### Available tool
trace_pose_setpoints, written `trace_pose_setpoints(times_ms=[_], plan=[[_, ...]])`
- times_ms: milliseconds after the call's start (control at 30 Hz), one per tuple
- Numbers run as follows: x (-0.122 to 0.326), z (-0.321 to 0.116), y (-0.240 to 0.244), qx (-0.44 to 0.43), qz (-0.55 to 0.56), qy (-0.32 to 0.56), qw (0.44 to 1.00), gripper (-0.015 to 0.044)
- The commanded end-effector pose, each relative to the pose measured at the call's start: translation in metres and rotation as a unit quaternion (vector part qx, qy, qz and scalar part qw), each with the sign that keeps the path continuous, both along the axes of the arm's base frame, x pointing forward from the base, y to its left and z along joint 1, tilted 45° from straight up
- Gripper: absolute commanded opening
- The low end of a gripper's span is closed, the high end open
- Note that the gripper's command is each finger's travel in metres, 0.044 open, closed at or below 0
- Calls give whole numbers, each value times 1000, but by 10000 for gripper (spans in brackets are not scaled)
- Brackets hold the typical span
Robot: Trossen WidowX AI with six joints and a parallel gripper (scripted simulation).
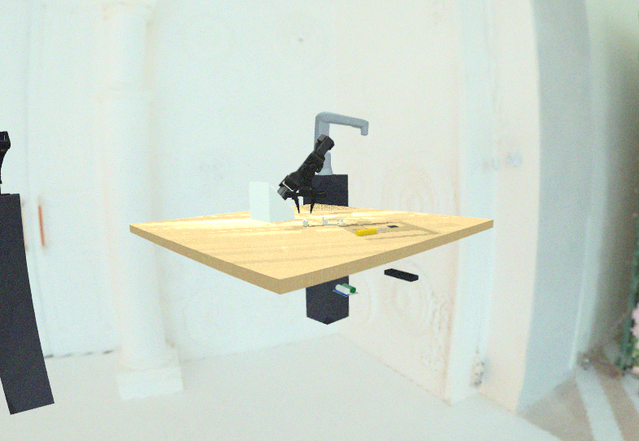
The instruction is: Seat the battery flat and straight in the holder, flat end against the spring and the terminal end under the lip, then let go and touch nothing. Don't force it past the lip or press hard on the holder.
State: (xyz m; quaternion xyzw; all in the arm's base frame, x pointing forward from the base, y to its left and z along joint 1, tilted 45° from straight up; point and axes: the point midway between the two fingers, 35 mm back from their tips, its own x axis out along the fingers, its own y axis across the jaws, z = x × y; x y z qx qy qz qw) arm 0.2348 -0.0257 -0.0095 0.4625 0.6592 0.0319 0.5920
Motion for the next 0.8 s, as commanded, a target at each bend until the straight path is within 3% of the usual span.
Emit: trace_pose_setpoints(times_ms=[0, 767], plan=[[-2, 0, 1, 32, -18, 21, 999, 239], [2, -19, 19, 31, -18, 21, 999, 239]])
